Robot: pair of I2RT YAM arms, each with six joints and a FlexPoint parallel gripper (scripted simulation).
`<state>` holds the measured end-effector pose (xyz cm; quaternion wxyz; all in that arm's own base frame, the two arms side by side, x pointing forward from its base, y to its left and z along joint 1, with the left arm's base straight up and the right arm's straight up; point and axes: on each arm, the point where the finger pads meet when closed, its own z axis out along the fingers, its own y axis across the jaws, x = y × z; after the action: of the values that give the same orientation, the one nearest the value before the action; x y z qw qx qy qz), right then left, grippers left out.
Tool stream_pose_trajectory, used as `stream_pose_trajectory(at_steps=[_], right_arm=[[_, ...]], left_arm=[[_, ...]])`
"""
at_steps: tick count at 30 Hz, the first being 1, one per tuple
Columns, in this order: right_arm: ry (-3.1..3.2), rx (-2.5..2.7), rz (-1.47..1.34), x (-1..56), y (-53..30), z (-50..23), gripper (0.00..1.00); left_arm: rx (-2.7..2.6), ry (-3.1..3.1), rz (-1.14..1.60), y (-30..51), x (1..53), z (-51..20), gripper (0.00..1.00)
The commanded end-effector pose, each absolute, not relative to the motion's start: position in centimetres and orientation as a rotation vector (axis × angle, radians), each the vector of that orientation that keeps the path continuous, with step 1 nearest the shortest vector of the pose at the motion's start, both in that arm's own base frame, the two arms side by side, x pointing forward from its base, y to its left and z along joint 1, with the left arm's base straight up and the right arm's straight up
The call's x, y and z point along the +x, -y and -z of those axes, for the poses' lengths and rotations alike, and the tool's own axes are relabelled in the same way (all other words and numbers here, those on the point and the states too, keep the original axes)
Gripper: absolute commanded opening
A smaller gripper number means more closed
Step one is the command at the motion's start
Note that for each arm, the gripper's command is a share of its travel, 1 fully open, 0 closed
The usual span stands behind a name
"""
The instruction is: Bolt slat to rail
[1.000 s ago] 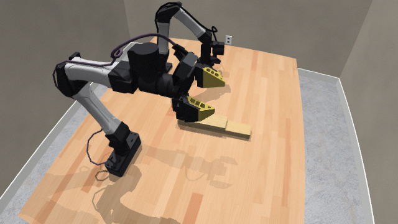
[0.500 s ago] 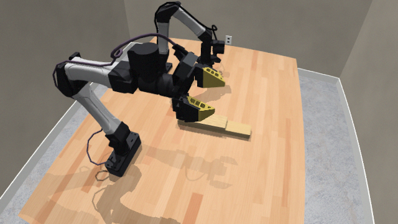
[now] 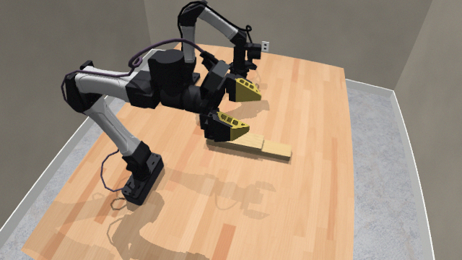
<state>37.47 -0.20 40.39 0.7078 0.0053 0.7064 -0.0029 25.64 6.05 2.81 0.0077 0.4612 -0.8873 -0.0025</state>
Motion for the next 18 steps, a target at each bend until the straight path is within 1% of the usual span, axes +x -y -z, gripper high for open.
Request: stream_pose_trajectory(at_steps=[1,18], right_arm=[[-1.563,0.0,0.0,37.5,0.0,-40.5,1.0],[-1.563,0.0,0.0,37.5,0.0,-40.5,1.0]], left_arm=[[1.459,2.789,-0.001,-6.3,26.0,-4.4,0.14],[1.462,2.79,-0.003,-6.3,25.9,-6.4,0.14]])
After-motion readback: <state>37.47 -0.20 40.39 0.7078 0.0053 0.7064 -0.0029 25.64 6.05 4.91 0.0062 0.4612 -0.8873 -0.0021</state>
